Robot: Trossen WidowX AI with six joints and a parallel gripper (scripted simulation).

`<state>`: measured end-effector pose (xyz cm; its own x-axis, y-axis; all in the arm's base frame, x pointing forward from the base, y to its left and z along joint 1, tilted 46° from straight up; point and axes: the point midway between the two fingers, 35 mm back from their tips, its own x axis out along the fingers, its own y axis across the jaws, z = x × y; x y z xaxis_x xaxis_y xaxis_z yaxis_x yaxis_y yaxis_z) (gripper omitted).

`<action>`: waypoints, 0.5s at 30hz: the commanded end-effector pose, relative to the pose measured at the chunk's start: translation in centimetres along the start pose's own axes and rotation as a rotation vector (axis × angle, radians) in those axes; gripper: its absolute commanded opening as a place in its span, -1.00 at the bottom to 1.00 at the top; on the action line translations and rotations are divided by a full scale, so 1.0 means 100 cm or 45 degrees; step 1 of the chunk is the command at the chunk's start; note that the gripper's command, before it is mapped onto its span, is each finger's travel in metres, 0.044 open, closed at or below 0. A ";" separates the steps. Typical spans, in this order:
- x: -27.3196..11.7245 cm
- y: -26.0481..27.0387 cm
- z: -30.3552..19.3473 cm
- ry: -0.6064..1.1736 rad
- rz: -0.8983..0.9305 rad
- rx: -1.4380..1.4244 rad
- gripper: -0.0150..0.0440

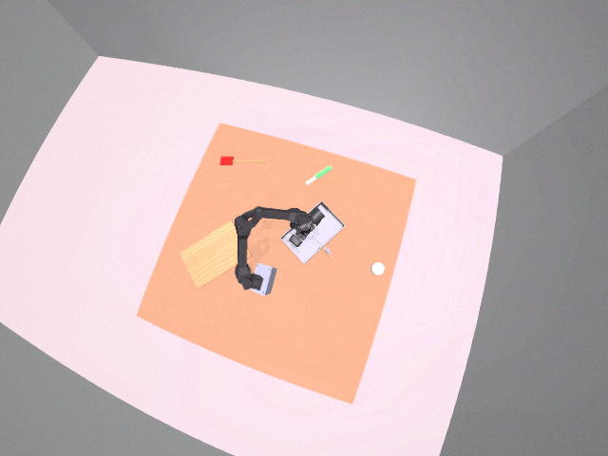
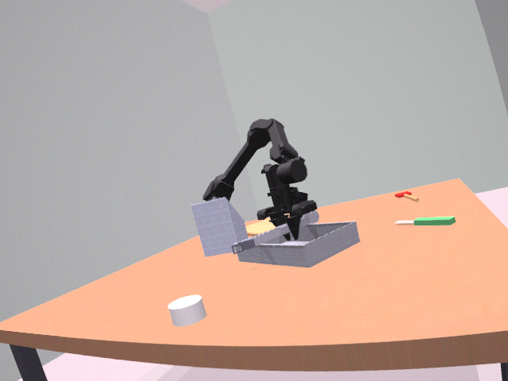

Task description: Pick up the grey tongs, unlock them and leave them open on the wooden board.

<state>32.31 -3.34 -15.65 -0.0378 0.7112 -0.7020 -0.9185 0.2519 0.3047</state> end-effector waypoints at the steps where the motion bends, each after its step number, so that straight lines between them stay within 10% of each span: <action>1: 0.000 0.000 0.000 0.000 0.001 0.000 -0.18; 10: 0.000 0.000 0.000 0.000 0.001 0.000 -0.38; 15: 0.000 0.000 0.000 0.000 0.001 0.000 -0.83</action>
<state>32.29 -3.32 -15.62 -0.0386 0.7120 -0.7011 -0.9180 0.2518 0.3063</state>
